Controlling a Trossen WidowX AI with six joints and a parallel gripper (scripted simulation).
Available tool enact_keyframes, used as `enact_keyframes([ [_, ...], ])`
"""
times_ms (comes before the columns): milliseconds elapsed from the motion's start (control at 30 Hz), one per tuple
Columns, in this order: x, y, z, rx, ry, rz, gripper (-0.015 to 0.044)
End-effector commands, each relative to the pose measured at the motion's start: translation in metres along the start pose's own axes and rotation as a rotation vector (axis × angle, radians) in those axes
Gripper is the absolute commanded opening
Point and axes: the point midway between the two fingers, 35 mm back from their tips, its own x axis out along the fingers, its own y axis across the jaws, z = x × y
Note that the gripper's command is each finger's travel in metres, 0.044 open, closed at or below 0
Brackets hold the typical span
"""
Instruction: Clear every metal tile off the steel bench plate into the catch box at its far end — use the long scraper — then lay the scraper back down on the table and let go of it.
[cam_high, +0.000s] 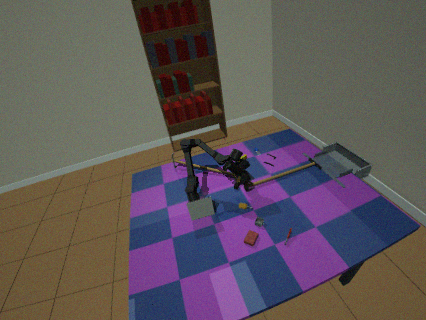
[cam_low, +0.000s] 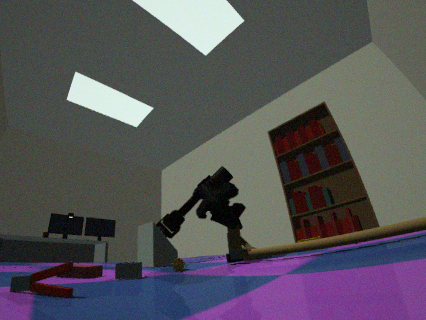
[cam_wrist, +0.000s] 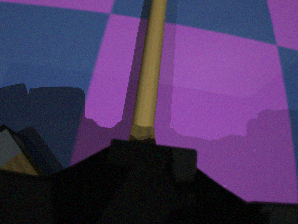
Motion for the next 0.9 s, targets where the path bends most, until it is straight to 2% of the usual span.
enact_keyframes([
  [0,-0.005,0.001,-0.002,-0.008,-0.012,0.003,0.0],
  [867,-0.015,-0.015,-0.022,-0.004,-0.012,-0.003,0.0],
])
